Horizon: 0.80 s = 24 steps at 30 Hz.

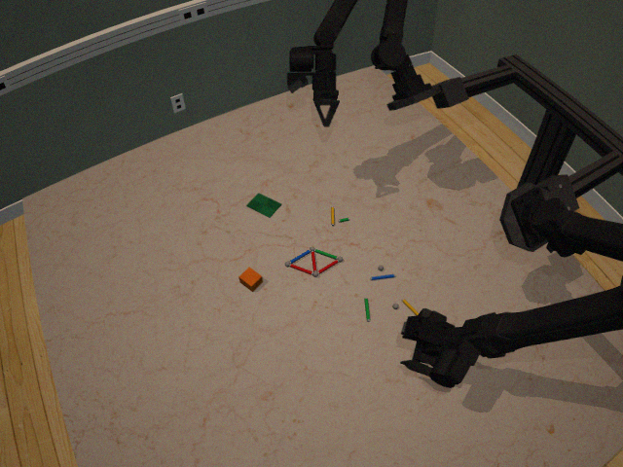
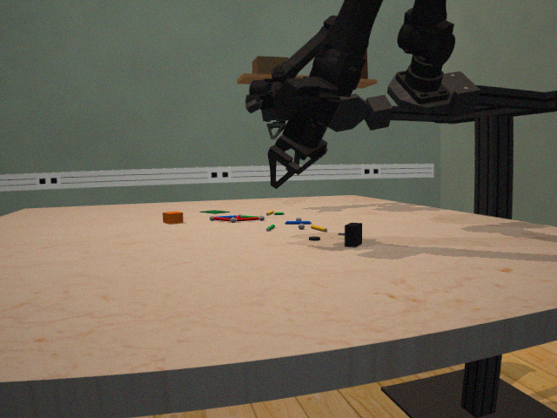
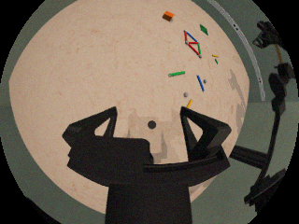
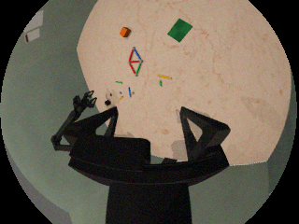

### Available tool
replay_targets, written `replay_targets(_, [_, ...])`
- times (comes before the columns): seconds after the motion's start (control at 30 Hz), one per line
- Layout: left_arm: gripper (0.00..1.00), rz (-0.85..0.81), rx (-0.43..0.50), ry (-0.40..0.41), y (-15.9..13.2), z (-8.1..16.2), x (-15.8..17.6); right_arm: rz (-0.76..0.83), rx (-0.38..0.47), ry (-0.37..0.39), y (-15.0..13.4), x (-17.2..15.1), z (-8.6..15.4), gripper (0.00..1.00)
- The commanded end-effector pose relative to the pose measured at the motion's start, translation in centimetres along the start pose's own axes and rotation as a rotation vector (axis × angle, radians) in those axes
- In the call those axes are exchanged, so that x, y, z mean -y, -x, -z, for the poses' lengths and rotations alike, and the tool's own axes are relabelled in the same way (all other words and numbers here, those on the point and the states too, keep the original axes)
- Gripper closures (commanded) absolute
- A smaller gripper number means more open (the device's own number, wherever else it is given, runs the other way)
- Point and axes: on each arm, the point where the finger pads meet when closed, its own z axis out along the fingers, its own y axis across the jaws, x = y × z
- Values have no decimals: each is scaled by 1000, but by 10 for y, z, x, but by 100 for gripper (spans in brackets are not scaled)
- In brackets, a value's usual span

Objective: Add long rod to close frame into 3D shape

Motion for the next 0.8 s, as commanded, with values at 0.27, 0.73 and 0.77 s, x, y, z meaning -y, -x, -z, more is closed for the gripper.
replay_targets(0.27, [0,-311,-3,-1,-16,-40,99,303,191,-55,54,-47,-75,0])
replay_targets(0.73, [0,-441,-26,-9,-36,-57,165,786,252,-202,39,-106,-227,0])
replay_targets(0.77, [0,-444,-27,-10,-37,-58,167,822,260,-214,38,-110,-239,0])
